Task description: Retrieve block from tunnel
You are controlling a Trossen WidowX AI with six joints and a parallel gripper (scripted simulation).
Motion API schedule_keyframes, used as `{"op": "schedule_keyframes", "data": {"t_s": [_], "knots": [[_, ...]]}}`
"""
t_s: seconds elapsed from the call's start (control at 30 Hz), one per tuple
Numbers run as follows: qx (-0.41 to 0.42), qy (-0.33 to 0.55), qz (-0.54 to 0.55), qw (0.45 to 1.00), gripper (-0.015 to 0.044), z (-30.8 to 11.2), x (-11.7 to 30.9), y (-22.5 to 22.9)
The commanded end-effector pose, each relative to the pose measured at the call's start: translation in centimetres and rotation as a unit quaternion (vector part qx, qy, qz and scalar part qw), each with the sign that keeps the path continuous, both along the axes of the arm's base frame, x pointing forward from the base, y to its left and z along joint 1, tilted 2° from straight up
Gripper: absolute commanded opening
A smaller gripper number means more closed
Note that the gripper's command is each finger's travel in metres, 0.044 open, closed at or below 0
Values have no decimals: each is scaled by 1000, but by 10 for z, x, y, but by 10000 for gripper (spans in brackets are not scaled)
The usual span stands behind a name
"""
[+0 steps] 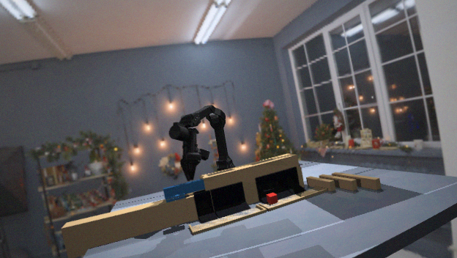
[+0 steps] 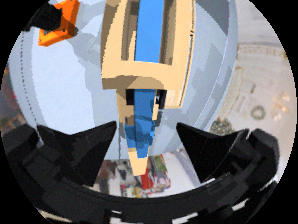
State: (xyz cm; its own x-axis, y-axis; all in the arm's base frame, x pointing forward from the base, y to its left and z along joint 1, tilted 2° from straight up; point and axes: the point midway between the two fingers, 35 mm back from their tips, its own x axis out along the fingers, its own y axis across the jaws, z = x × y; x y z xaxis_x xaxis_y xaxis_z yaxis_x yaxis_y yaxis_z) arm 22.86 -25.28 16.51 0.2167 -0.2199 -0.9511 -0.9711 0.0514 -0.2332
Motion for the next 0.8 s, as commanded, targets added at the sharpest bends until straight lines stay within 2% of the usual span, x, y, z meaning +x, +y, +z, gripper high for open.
{"op": "schedule_keyframes", "data": {"t_s": [0.0,0.77], "knots": [[8,0,4,1000,440,0,0,-19],[9,0,5,1000,440,-27,2,-22]]}}
